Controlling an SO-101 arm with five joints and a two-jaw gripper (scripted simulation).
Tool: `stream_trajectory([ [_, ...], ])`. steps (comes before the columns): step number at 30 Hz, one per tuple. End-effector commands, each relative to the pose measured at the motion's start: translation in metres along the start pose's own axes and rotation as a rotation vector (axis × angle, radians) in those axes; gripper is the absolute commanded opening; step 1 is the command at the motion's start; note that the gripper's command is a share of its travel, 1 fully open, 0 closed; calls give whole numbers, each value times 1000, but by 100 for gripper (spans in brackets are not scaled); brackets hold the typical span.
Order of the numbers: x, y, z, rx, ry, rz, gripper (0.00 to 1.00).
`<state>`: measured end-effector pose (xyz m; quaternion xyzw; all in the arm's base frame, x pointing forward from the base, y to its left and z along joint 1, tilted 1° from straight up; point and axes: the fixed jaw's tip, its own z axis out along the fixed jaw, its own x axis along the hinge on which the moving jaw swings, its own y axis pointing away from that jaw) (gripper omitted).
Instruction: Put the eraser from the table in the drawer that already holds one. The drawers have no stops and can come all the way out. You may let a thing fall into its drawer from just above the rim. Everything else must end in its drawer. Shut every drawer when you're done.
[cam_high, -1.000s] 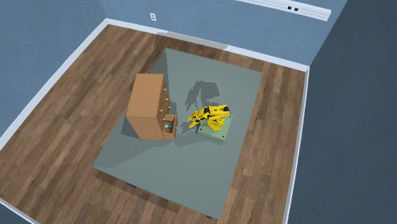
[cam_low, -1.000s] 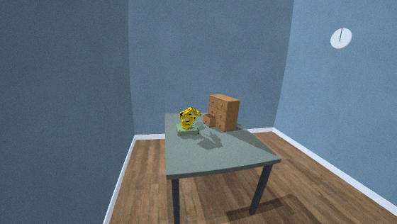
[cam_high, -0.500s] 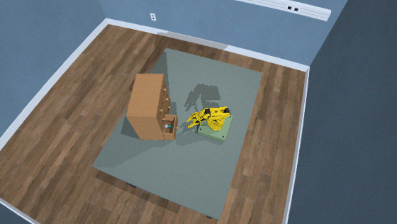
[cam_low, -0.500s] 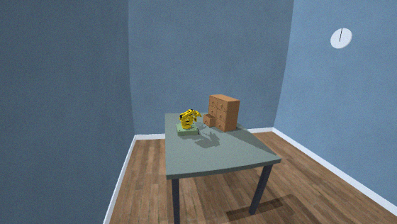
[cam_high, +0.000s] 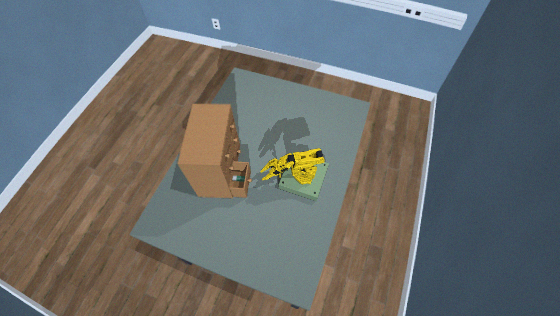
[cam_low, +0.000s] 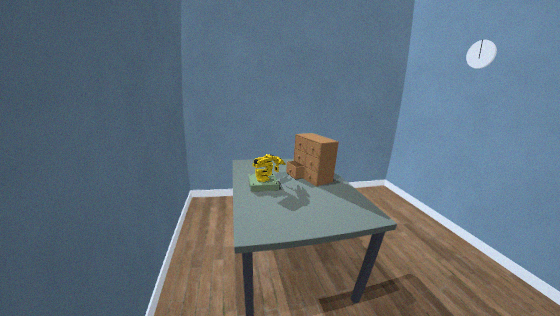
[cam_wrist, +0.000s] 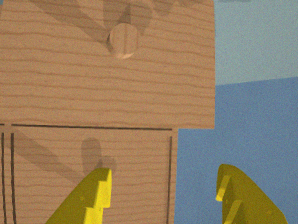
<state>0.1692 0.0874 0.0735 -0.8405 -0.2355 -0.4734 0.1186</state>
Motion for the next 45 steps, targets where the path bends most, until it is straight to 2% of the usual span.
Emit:
stream_trajectory([
  [1, -3, 2, 10, -9, -15, 2, 21],
  [6, -3, 3, 15, -11, -7, 5, 21],
  [7, 3, 3, 12, -13, 25, 6, 21],
  [23, 3, 6, 12, -25, 25, 18, 21],
  [38, -3, 9, 31, -39, 64, 30, 21],
  [40, -3, 9, 31, -39, 64, 30, 21],
  [41, 3, 6, 17, -25, 50, 15, 21],
  [45, 3, 6, 17, -25, 50, 15, 21],
])
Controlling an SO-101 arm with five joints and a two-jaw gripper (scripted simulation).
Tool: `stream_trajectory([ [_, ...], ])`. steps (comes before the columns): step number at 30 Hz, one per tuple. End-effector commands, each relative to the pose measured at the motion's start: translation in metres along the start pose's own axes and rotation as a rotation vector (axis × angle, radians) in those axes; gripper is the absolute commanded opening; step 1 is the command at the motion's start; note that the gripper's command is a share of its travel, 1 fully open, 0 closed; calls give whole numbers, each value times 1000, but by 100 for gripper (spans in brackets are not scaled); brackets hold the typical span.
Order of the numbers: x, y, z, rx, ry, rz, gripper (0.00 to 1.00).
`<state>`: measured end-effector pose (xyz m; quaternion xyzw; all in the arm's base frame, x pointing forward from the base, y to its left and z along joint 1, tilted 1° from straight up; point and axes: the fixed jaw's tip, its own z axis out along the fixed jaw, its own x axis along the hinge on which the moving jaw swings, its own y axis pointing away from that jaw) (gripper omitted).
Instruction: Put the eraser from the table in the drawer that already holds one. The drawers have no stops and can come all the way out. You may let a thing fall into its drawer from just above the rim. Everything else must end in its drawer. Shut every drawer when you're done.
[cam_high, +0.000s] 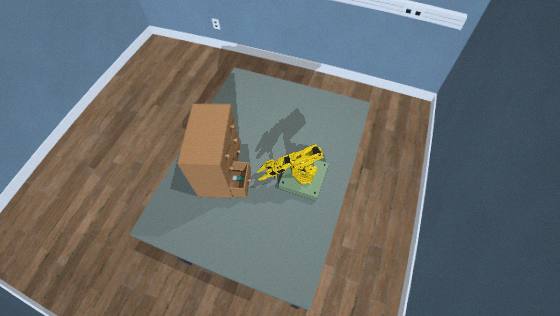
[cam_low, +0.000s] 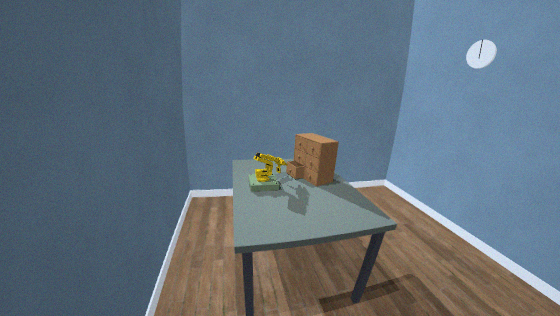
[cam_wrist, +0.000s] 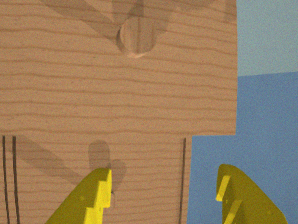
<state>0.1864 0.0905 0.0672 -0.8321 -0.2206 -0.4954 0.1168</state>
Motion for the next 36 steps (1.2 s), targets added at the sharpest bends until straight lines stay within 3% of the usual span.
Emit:
stream_trajectory([
  [1, 0, 0, 0, 1, 2, 1, 21],
  [12, 0, 0, 0, 1, 2, 1, 21],
  [21, 4, 3, 17, -11, 8, 10, 21],
  [29, 4, 3, 17, -11, 8, 10, 21],
  [36, 0, 5, 33, -19, 13, 17, 21],
])
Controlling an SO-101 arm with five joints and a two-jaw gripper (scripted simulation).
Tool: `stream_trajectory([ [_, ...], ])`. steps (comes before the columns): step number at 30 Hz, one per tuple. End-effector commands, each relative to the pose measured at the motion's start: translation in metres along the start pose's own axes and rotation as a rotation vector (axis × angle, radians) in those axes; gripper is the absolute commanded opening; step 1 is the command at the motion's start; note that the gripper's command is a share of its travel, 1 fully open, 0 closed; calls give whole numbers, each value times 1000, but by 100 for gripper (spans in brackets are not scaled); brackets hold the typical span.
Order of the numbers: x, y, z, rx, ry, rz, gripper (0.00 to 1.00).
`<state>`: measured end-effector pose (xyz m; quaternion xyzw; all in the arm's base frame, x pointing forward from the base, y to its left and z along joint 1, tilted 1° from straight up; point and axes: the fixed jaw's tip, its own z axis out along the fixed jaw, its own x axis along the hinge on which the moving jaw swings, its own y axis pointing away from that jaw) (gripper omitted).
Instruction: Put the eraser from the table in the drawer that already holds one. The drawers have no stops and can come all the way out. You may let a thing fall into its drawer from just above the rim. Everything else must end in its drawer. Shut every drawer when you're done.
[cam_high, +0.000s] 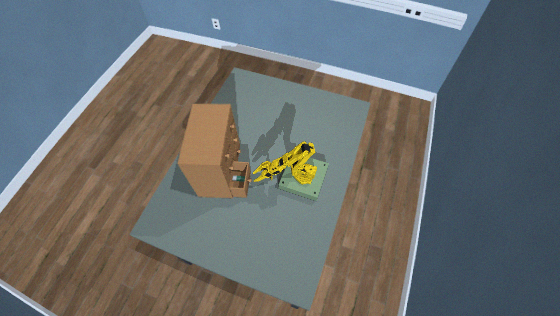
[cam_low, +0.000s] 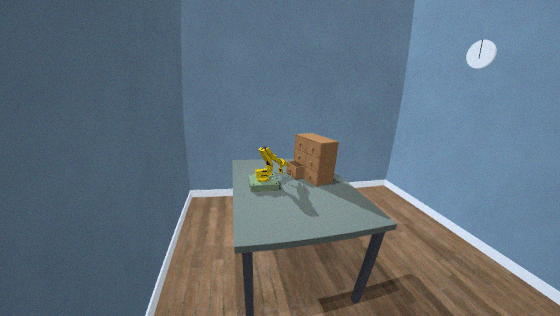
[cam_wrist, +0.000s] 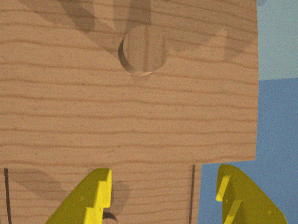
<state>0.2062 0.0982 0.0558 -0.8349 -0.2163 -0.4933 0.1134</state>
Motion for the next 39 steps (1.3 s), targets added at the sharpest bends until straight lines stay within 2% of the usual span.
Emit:
stream_trajectory([
  [1, 0, 2, 9, -10, 19, 11, 21],
  [10, 0, 2, 9, -10, 19, 11, 21],
  [17, -10, 5, 25, -18, 24, 18, 21],
  [27, -10, 5, 25, -18, 24, 18, 21],
  [33, -24, 6, 37, -25, 28, 24, 21],
  [39, -24, 6, 37, -25, 28, 24, 21],
])
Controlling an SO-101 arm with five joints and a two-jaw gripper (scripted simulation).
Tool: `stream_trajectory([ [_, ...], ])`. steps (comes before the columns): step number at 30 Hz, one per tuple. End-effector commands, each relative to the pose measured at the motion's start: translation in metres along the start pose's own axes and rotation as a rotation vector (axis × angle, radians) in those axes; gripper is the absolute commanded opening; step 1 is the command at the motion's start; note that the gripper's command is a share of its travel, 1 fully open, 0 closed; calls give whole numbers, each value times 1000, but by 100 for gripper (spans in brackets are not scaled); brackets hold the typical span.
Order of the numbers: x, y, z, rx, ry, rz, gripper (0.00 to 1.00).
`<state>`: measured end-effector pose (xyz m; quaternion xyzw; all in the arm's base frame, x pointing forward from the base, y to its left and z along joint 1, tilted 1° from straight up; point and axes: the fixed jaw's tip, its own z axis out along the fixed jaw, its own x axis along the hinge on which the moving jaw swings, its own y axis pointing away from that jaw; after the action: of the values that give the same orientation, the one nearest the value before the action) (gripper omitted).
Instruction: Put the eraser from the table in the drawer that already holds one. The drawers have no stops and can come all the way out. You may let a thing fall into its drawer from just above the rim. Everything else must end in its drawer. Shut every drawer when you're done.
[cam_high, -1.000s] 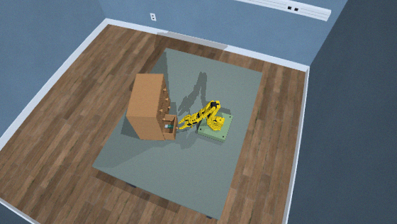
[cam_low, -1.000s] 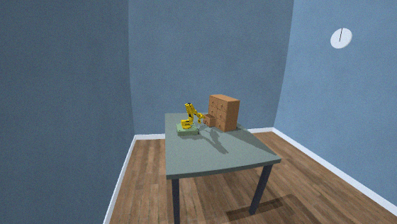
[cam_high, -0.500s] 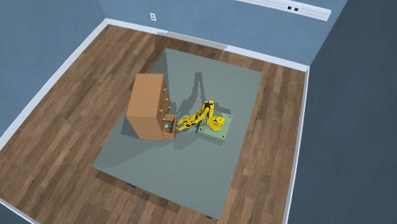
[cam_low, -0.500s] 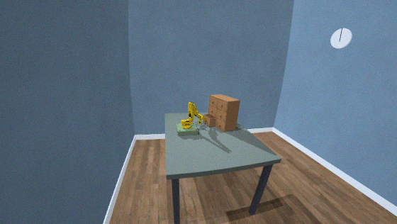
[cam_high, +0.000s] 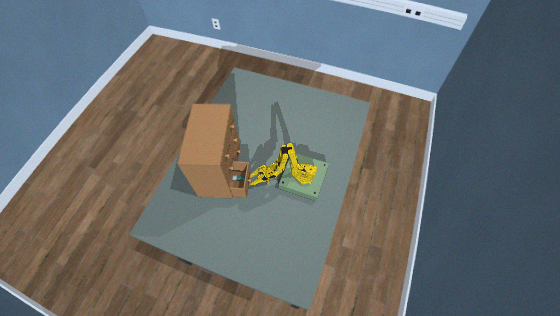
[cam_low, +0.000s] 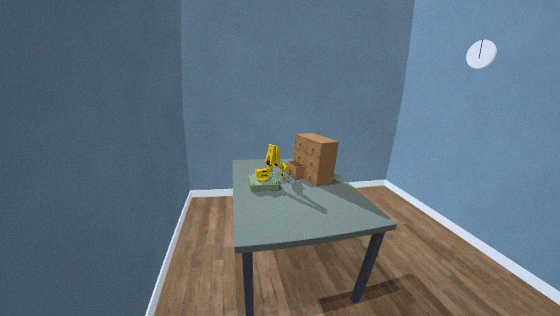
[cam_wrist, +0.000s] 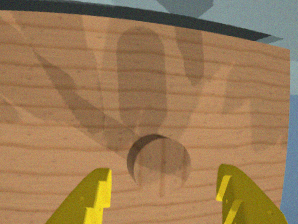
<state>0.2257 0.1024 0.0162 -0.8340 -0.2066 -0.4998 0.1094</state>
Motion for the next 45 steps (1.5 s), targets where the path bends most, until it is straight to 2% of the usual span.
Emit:
stream_trajectory([
  [1, 1, 2, 1, -7, 16, 14, 21],
  [7, -4, 2, 4, -9, 17, 15, 21],
  [45, -5, 4, 5, -16, 17, 19, 21],
])
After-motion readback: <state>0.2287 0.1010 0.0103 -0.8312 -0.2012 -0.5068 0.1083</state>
